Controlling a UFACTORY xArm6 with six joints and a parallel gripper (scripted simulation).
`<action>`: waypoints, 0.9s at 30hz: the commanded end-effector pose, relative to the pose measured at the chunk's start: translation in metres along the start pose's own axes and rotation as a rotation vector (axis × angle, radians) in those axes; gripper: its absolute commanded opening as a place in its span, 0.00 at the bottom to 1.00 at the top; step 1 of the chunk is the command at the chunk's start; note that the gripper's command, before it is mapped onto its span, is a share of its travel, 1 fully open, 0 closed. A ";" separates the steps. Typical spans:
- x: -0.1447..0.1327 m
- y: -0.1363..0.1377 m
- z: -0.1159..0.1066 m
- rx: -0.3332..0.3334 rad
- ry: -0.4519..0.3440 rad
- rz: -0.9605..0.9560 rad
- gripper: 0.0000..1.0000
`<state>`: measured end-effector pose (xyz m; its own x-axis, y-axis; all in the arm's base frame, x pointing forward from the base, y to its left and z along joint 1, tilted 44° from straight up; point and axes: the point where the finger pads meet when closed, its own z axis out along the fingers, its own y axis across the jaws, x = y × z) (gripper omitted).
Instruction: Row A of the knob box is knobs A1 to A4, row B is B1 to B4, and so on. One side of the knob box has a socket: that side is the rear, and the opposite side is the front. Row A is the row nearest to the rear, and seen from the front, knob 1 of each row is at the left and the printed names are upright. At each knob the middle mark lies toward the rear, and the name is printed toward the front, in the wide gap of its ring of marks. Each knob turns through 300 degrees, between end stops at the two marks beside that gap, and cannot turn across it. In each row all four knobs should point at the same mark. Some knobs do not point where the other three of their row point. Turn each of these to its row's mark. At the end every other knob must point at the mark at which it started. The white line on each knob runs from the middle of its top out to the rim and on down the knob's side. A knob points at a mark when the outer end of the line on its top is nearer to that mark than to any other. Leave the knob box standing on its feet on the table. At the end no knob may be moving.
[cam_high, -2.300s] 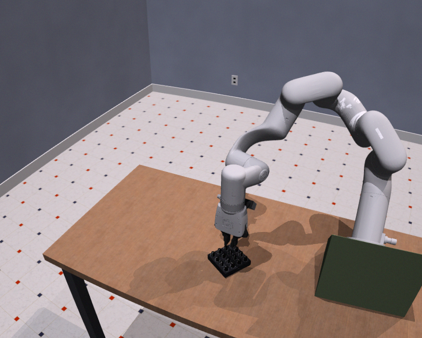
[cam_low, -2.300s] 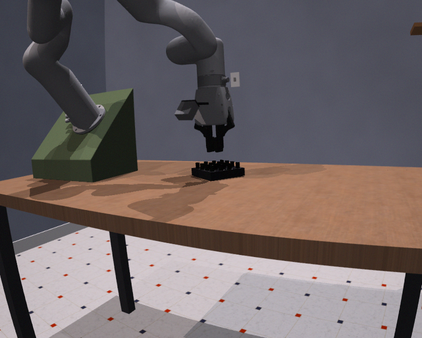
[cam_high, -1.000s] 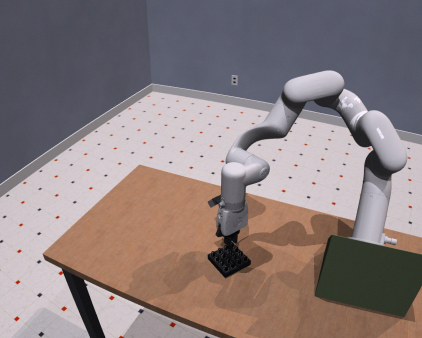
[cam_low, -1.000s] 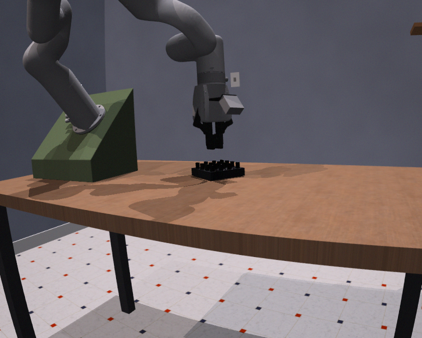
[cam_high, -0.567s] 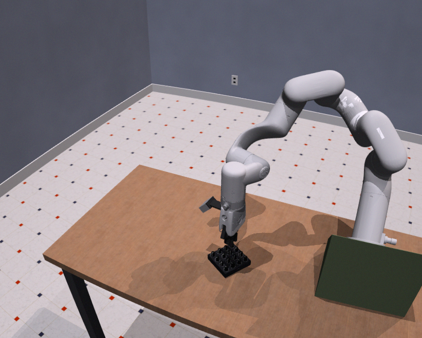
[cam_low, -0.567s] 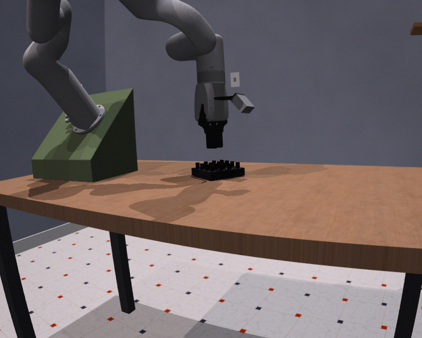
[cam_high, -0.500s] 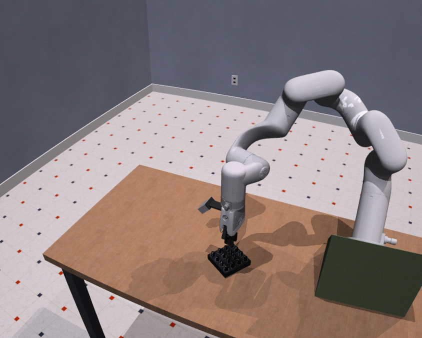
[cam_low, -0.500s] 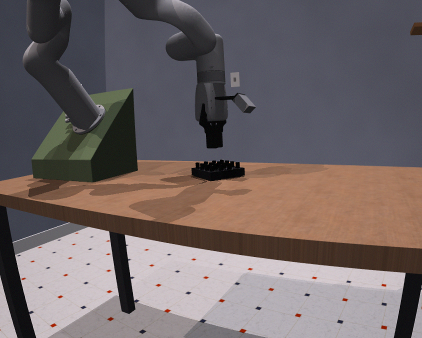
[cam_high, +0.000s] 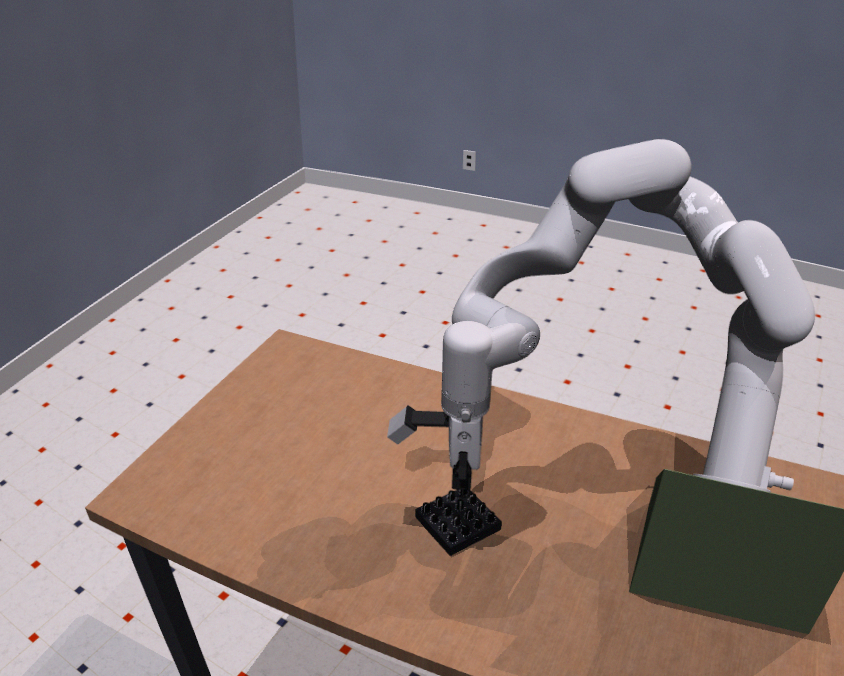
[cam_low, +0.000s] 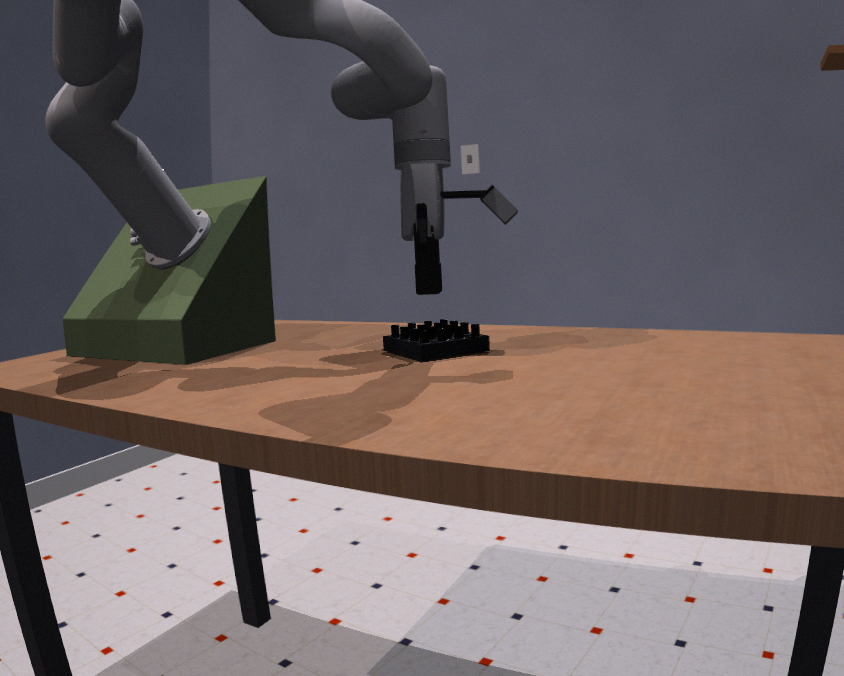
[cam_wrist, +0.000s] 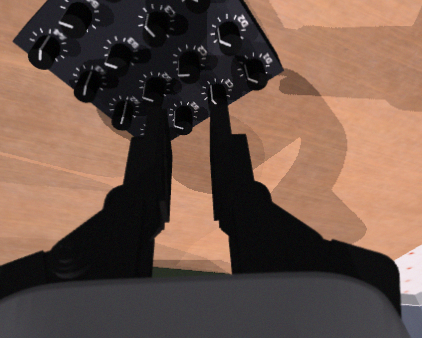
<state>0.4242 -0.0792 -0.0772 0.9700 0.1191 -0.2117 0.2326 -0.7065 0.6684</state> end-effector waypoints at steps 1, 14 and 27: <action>0.001 0.000 -0.002 0.007 -0.005 -0.155 0.19; 0.001 0.000 -0.004 0.007 -0.004 -0.332 0.19; 0.001 0.000 -0.004 0.007 -0.004 -0.333 0.19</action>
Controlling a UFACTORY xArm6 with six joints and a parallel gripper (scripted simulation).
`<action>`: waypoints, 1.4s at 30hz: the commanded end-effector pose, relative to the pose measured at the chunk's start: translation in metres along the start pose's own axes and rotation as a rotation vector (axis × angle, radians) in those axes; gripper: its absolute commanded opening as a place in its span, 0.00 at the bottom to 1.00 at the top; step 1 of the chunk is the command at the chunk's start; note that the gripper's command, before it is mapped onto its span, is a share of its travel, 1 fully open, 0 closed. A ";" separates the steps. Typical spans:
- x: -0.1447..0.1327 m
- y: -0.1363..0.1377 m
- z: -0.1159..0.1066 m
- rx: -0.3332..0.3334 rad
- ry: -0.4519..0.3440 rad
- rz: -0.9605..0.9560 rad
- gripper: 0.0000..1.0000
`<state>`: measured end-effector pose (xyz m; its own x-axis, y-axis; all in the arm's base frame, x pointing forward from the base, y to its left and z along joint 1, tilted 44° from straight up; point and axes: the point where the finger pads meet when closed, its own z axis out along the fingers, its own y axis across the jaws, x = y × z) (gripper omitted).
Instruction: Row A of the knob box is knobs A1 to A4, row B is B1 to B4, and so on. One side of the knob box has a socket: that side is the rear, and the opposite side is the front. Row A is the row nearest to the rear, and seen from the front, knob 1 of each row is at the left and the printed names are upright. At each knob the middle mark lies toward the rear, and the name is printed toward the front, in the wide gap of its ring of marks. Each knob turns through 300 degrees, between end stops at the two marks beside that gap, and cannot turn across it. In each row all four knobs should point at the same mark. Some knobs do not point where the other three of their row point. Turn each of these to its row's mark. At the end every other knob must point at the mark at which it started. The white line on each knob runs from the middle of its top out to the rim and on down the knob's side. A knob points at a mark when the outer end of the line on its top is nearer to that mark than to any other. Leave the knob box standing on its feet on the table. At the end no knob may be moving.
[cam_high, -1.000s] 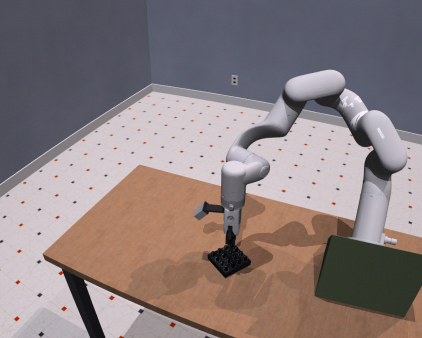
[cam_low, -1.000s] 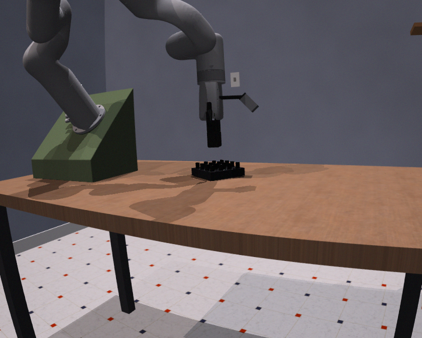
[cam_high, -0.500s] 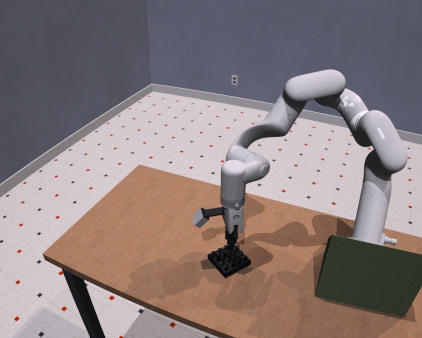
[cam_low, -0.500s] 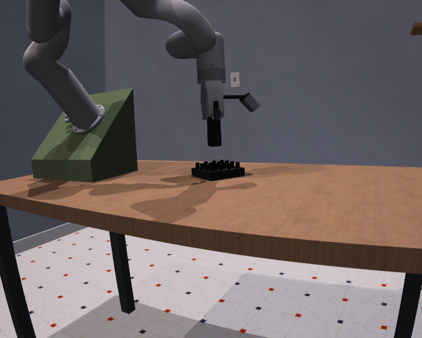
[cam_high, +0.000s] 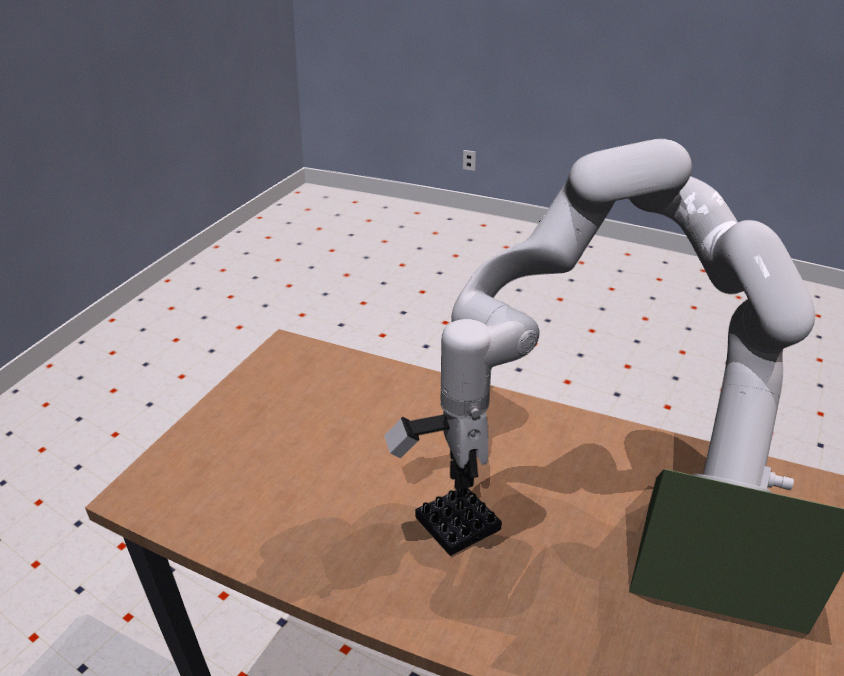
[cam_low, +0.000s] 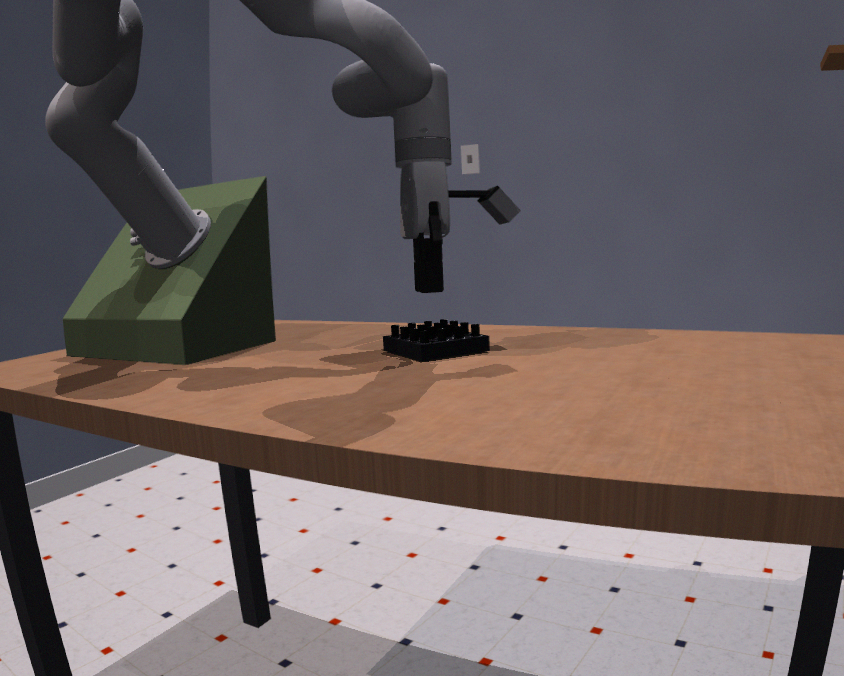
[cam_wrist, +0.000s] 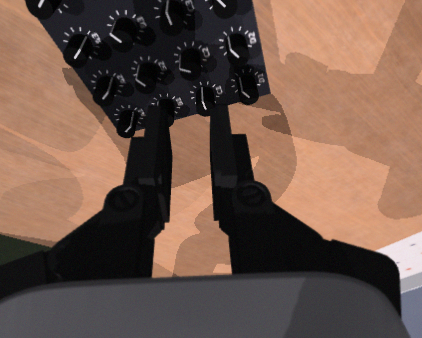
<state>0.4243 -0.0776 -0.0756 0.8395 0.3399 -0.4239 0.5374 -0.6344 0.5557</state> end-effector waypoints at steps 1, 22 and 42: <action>0.001 0.001 -0.001 -0.001 0.003 0.001 0.19; 0.001 0.001 -0.001 -0.001 0.003 0.001 0.19; 0.001 0.001 0.005 -0.001 0.003 0.001 0.19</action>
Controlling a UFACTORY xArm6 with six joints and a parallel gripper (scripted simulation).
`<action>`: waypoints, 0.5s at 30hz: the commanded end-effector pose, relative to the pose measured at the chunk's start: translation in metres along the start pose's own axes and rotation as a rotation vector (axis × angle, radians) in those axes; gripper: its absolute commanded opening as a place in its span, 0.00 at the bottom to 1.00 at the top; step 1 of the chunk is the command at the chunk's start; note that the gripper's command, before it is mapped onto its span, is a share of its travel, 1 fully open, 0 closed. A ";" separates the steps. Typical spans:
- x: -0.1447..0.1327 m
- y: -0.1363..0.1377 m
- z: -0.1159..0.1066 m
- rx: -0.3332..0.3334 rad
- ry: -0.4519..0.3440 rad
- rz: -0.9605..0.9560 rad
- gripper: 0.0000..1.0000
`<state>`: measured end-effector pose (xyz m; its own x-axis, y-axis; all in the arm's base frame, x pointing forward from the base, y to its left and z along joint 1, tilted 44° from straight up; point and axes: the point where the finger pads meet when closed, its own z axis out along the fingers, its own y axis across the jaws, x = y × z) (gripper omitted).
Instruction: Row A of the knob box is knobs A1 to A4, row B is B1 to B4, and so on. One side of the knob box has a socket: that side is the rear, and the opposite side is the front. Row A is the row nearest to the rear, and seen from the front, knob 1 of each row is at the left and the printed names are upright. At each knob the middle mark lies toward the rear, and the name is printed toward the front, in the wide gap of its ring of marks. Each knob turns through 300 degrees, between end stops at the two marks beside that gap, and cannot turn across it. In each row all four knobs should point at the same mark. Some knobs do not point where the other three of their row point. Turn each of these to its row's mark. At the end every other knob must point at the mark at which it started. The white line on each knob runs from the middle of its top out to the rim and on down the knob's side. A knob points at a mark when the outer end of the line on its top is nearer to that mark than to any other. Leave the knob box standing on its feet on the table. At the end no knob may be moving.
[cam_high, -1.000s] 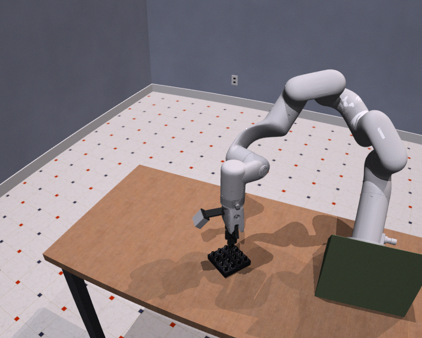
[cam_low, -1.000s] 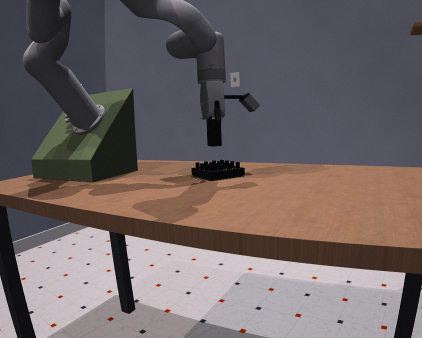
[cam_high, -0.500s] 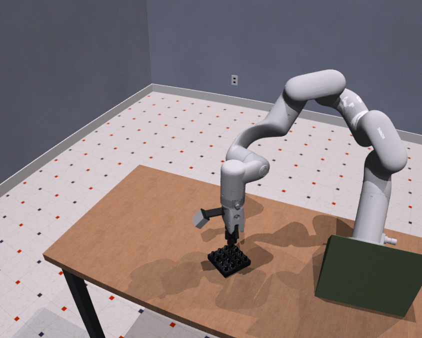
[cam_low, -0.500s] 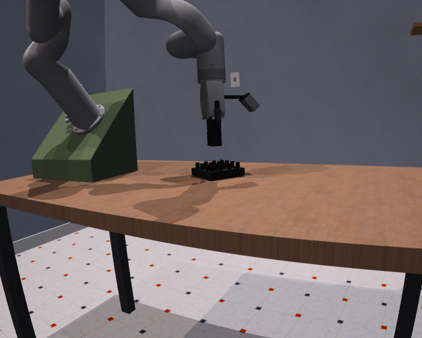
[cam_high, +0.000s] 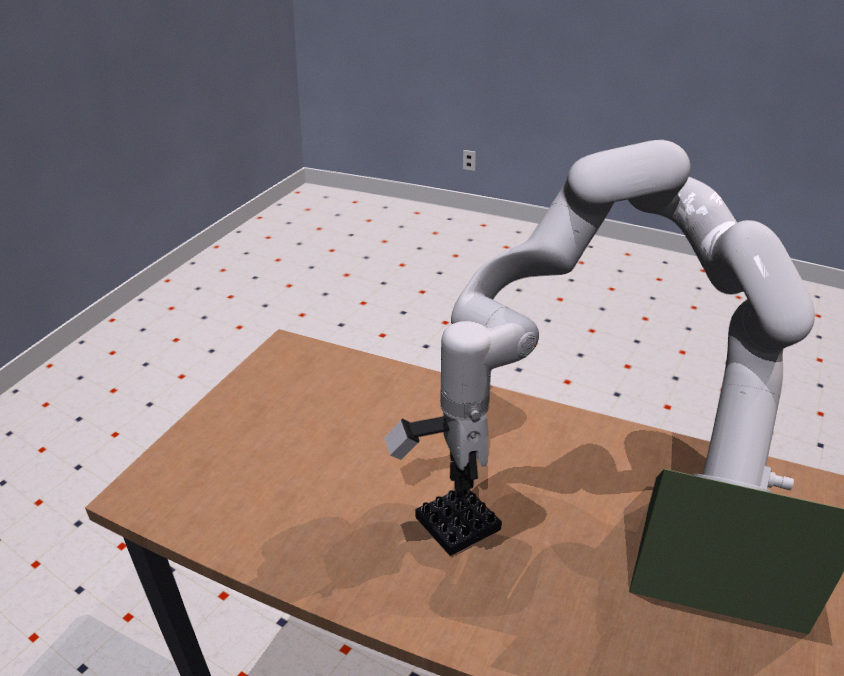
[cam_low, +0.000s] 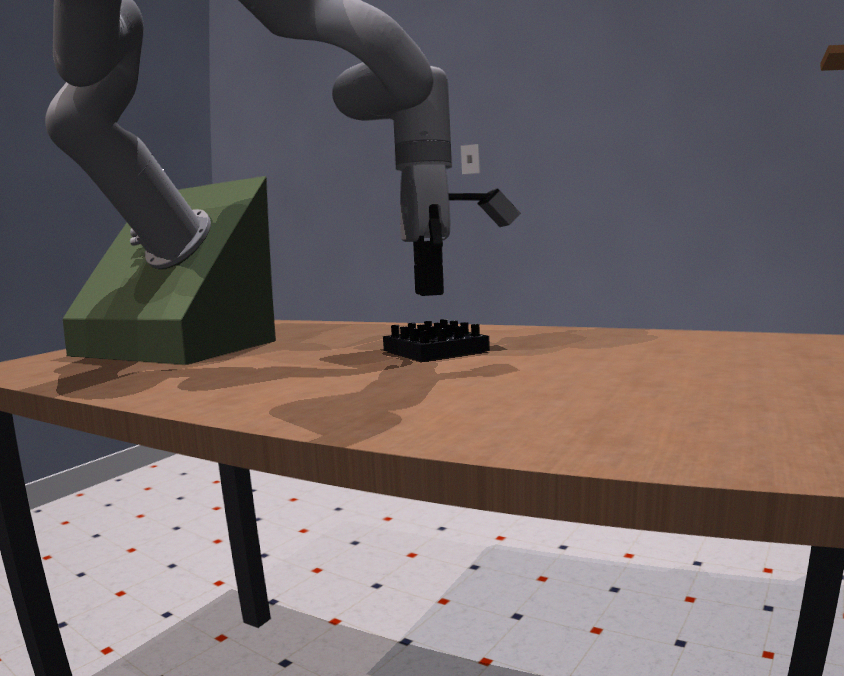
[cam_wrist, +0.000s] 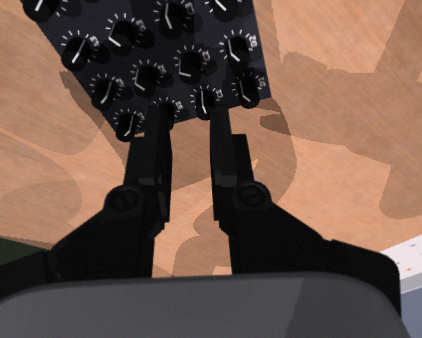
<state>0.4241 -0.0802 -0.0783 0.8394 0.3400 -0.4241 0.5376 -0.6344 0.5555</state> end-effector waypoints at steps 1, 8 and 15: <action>0.001 0.001 0.002 -0.001 0.003 0.001 0.19; 0.001 0.001 0.007 -0.001 0.003 0.001 0.19; 0.001 0.001 0.016 -0.001 0.003 0.001 0.19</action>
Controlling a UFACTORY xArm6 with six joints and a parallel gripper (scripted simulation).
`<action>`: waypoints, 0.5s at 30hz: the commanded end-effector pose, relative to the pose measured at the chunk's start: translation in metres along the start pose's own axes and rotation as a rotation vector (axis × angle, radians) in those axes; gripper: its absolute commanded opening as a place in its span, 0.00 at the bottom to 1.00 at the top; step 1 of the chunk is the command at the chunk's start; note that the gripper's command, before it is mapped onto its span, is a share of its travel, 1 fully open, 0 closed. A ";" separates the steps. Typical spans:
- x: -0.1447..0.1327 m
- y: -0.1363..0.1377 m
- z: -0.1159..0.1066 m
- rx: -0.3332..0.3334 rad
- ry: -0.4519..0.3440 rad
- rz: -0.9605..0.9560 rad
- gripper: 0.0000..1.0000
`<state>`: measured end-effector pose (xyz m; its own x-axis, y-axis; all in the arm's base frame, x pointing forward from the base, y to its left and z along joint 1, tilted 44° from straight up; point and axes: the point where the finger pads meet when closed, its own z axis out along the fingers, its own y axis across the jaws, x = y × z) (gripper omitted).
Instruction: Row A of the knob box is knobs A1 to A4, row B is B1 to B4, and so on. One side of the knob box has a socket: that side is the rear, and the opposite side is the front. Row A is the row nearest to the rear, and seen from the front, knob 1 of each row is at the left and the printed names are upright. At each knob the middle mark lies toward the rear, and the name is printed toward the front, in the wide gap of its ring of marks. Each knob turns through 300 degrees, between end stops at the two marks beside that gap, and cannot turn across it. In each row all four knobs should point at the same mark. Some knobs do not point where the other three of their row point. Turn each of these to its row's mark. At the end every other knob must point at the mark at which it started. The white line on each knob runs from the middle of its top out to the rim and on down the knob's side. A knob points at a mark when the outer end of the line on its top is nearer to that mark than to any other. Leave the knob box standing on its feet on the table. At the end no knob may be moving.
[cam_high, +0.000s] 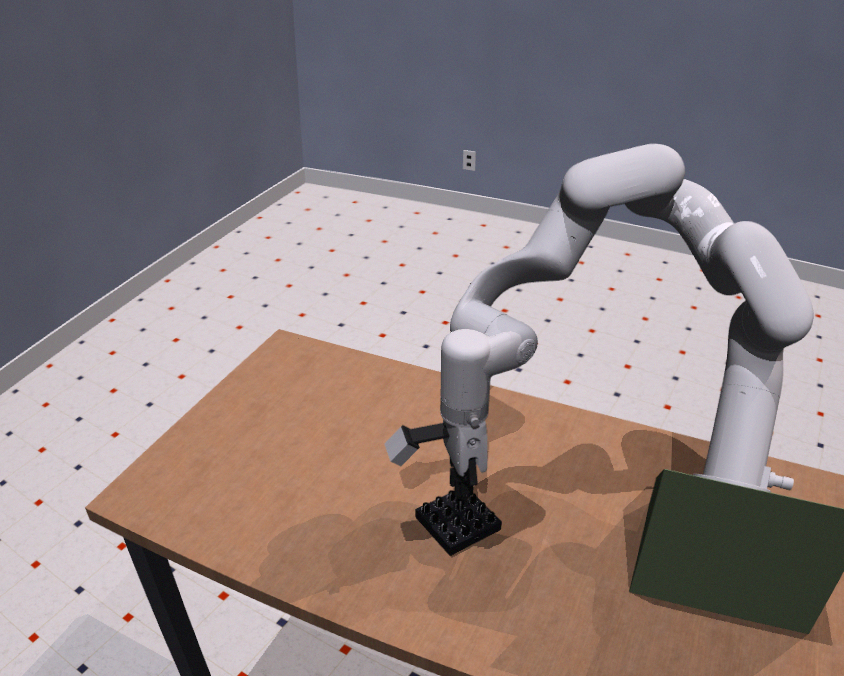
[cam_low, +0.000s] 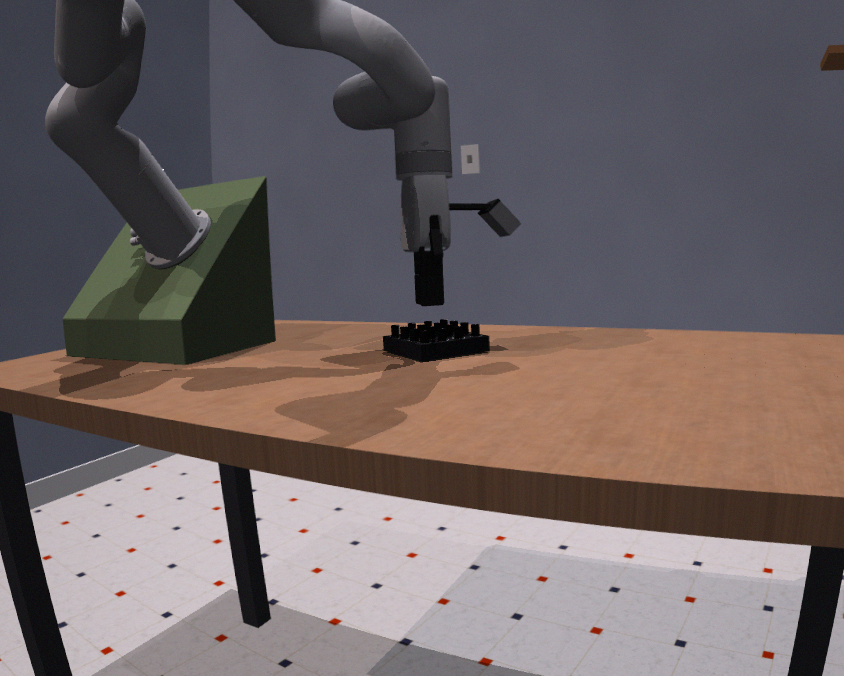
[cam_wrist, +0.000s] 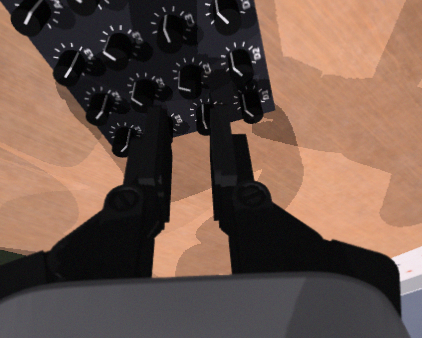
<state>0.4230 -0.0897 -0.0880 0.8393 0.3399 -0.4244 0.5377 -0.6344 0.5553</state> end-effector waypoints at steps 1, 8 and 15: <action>0.001 0.001 0.004 -0.001 0.003 0.001 0.19; 0.001 0.001 0.011 -0.001 0.003 0.001 0.19; 0.001 0.001 0.019 -0.001 0.003 0.001 0.19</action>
<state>0.4220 -0.1013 -0.0998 0.8393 0.3399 -0.4243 0.5377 -0.6344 0.5554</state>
